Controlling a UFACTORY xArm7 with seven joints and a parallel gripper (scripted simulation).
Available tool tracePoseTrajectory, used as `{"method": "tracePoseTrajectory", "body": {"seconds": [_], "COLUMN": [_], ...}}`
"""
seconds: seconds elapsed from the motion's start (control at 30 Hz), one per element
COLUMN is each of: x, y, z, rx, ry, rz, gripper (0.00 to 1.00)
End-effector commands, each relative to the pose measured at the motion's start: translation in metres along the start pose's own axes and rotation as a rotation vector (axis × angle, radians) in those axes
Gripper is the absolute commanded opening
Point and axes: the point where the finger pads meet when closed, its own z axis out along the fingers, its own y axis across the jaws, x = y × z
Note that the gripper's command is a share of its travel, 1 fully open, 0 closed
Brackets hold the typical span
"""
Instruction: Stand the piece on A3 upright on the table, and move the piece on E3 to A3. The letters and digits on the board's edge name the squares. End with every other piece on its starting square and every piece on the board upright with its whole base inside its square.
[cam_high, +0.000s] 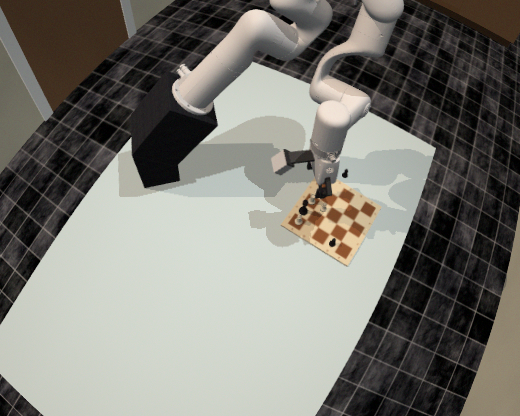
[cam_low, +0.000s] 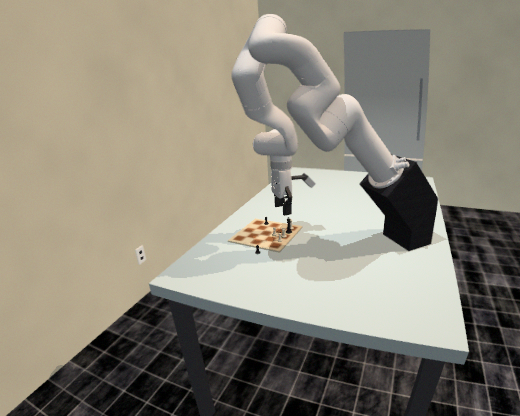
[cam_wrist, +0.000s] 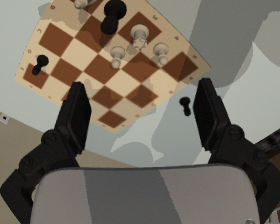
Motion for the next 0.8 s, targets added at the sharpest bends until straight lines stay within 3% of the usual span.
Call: {"method": "tracePoseTrajectory", "body": {"seconds": [0.0, 0.5, 0.77], "x": [0.000, 0.000, 0.000], "y": [-0.001, -0.001, -0.001], "z": [-0.001, -0.001, -0.012], "rx": [0.002, 0.002, 0.002], "ry": [0.000, 0.000, 0.000], "rz": [0.000, 0.000, 0.000], "gripper": [1.00, 1.00, 1.00]}}
